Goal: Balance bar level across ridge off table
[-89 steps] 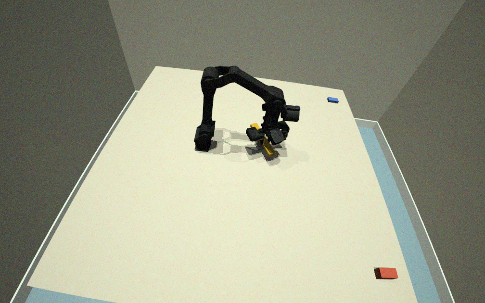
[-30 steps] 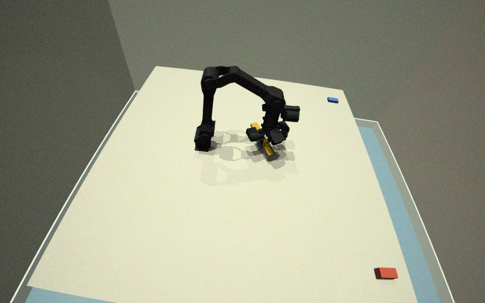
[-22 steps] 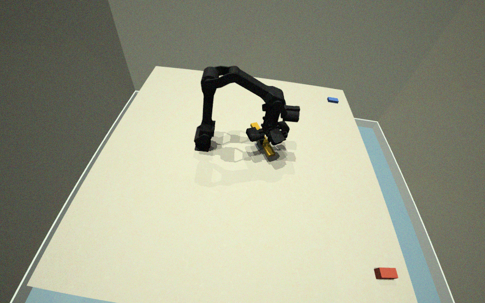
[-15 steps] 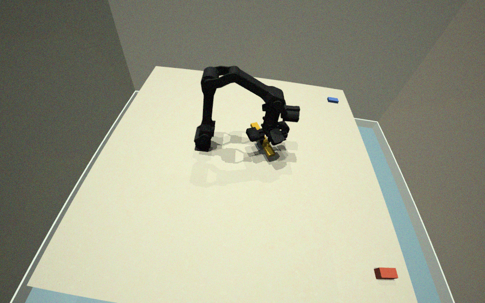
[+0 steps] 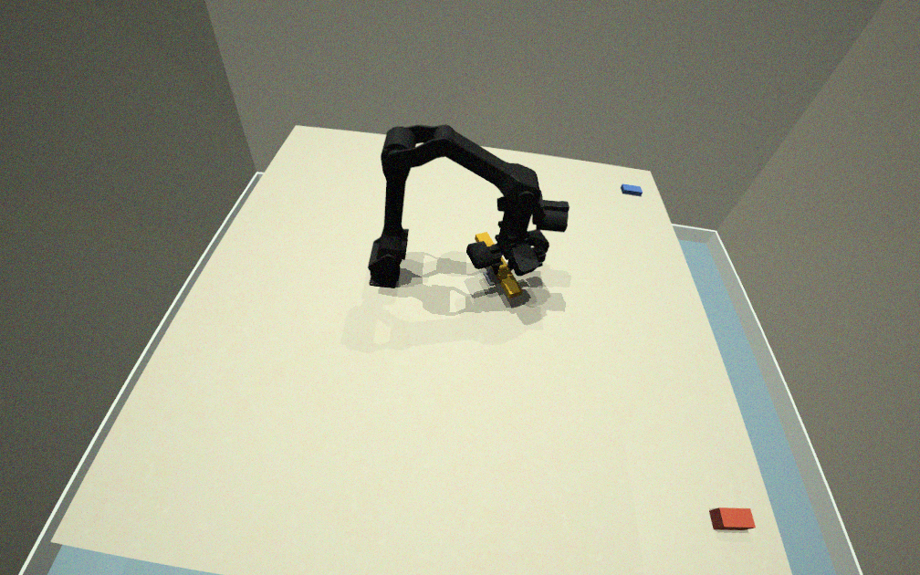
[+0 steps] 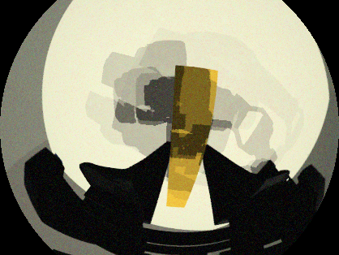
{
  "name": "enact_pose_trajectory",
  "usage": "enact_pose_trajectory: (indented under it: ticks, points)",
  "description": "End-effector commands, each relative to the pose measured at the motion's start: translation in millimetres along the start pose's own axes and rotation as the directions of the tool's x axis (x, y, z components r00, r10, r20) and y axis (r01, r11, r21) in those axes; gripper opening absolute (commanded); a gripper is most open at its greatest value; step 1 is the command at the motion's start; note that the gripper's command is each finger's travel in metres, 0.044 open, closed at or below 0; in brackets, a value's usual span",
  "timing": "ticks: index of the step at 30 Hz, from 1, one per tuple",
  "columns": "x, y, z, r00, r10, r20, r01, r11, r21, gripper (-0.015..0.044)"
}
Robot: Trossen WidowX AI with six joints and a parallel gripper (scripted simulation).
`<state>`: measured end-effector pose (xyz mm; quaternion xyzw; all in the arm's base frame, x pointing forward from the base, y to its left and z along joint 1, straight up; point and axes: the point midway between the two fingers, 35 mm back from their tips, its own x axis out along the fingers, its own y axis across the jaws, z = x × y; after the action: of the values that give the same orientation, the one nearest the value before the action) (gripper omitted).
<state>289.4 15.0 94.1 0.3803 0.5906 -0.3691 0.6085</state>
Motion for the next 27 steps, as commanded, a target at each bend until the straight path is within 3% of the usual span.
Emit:
enact_pose_trajectory:
  ticks: [1,27]
  points:
    - [0.1,0.0,0.0,1.0,0.0,0.0,0.0,1.0,0.0,0.0169]
    - [0.1,0.0,0.0,1.0,0.0,0.0,0.0,1.0,0.0,0.0185]
